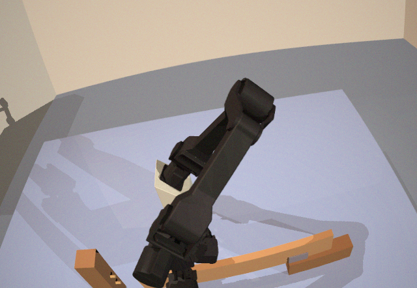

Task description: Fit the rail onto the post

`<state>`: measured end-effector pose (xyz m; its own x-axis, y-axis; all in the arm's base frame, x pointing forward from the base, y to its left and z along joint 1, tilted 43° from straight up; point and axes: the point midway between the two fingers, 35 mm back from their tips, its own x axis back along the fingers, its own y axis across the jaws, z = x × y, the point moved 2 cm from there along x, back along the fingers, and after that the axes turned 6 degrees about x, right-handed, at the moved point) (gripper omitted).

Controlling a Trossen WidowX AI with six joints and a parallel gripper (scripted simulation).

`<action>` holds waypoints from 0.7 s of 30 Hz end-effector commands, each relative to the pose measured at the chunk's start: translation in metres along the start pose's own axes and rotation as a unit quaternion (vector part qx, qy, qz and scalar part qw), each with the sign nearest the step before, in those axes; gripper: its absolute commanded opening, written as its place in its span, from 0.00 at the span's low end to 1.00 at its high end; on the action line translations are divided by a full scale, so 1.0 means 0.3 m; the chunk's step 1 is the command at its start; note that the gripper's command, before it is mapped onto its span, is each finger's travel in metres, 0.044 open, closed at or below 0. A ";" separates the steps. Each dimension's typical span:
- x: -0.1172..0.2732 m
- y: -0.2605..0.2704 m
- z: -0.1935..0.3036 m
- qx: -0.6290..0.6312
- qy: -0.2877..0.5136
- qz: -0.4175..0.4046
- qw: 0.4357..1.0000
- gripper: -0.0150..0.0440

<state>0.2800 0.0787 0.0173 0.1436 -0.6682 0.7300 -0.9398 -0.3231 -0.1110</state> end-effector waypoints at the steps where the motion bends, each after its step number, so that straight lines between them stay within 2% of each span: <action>1: 0.021 -0.008 0.004 0.000 0.000 0.007 1.000 0.25; 21: 0.054 -0.006 0.005 0.000 0.000 0.007 1.000 0.25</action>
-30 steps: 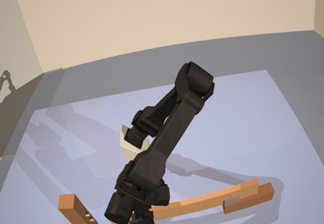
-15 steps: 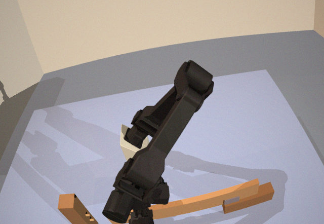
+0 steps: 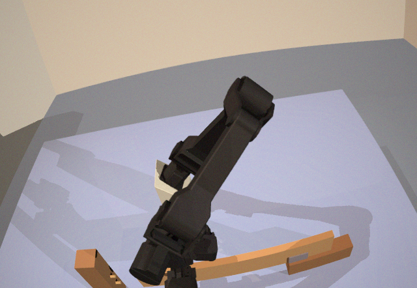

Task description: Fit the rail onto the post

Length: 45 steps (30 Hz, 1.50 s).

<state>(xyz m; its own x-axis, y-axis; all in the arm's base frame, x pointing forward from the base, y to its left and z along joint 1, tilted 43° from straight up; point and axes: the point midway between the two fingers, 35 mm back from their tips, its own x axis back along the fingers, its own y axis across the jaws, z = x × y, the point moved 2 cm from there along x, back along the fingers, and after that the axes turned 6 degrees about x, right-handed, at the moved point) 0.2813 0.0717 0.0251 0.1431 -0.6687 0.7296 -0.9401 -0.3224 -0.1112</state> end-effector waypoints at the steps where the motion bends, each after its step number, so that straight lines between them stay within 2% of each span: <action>1: 0.021 -0.007 0.005 0.000 0.001 0.006 1.000 0.25; 45: 0.010 0.002 0.004 0.000 0.001 0.006 1.000 0.25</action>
